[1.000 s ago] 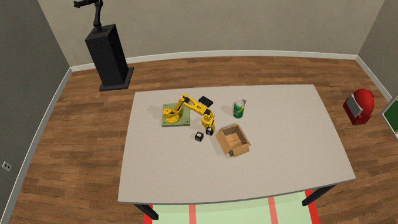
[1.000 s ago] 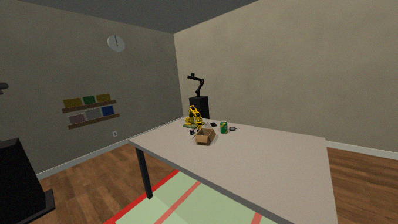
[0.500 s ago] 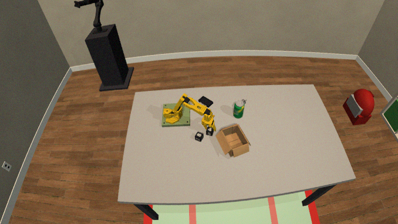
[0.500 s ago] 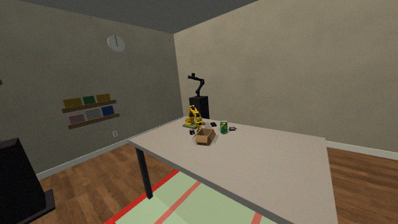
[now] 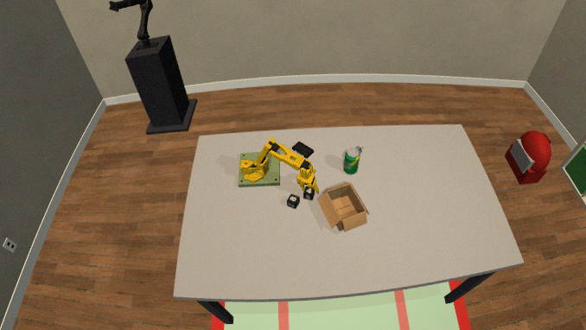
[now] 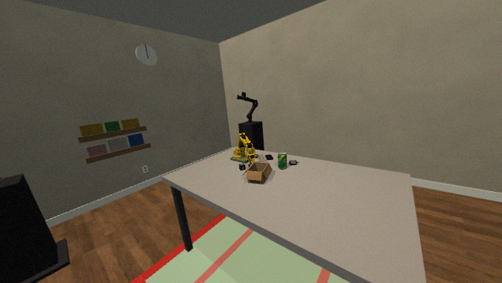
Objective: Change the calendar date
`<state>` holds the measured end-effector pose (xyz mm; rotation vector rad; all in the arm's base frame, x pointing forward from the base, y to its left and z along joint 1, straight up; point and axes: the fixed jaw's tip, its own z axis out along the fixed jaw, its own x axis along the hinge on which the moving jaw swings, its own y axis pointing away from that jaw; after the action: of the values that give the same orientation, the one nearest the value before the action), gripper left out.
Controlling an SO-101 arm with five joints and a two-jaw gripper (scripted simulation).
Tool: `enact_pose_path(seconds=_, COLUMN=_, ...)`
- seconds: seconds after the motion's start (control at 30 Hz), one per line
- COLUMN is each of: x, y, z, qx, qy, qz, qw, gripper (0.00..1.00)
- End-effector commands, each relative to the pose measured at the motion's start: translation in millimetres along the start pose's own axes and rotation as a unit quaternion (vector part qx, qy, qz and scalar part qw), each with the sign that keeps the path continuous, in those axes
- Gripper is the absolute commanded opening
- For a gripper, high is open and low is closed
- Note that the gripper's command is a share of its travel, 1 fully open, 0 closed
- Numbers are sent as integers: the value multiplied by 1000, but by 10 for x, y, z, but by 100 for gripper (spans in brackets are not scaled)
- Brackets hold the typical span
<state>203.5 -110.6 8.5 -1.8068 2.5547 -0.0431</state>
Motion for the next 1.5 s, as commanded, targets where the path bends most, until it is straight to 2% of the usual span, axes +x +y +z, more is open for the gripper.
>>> enact_pose_path(seconds=0.0, x=15, y=39, z=21, qx=-13, qy=-3, qz=0, qw=1000, gripper=36)
enact_pose_path(seconds=0.13, x=18, y=23, z=-69, qx=-13, qy=-3, qz=0, qw=1000, gripper=36)
enact_pose_path(seconds=0.3, x=20, y=8, z=-242, qx=-13, qy=-3, qz=0, qw=1000, gripper=36)
enact_pose_path(seconds=0.37, x=20, y=8, z=-242, qx=-13, qy=-3, qz=0, qw=1000, gripper=36)
enact_pose_path(seconds=0.57, x=19, y=14, z=-447, qx=-13, qy=-3, qz=0, qw=1000, gripper=36)
enact_pose_path(seconds=0.7, x=18, y=23, z=-525, qx=-13, qy=-3, qz=0, qw=1000, gripper=36)
enact_pose_path(seconds=1.47, x=18, y=26, z=-546, qx=-13, qy=-3, qz=0, qw=1000, gripper=36)
